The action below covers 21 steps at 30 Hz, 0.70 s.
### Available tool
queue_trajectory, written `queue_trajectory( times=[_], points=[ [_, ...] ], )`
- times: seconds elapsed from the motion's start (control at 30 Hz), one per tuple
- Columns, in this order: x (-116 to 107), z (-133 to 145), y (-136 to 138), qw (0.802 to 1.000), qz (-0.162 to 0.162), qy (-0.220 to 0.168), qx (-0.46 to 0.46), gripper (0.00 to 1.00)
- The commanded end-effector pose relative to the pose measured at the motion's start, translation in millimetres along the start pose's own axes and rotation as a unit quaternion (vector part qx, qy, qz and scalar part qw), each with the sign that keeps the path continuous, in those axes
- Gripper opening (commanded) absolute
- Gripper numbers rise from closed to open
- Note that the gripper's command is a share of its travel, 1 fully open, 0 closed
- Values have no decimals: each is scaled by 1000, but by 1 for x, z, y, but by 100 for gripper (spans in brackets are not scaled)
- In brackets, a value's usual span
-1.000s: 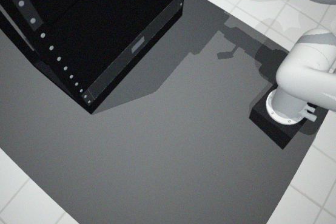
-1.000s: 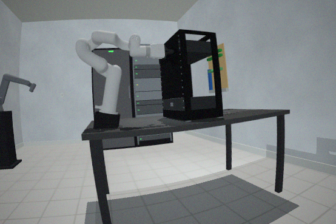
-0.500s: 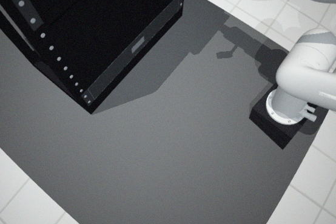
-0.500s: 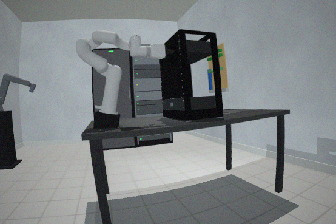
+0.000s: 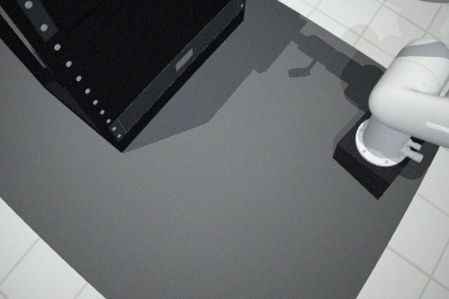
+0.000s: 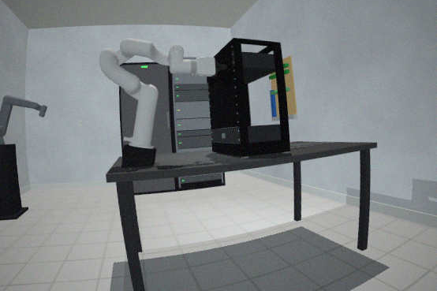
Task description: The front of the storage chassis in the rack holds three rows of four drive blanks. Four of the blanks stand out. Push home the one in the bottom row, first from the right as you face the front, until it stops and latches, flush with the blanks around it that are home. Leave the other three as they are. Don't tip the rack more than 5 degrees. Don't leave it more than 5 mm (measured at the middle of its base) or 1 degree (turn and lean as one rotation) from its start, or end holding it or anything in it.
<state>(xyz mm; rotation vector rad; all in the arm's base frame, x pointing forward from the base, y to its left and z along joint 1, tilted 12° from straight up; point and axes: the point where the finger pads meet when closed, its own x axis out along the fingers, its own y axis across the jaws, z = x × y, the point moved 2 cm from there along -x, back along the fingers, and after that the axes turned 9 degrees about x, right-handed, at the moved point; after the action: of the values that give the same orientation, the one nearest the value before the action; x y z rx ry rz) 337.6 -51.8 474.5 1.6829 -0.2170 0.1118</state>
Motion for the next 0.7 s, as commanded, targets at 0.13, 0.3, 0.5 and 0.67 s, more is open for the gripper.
queue_trajectory(
  times=[0.13, 0.3, 0.5, 0.67],
  points=[
    [-1, 0, 1, 1000, 1, 0, 0, 0],
    [-13, 0, 1, 1000, 1, 0, 0, 0],
    [-33, 0, 1, 1000, 1, 0, 0, 0],
    [-63, 0, 1, 1000, 1, 0, 0, 0]
  ],
)
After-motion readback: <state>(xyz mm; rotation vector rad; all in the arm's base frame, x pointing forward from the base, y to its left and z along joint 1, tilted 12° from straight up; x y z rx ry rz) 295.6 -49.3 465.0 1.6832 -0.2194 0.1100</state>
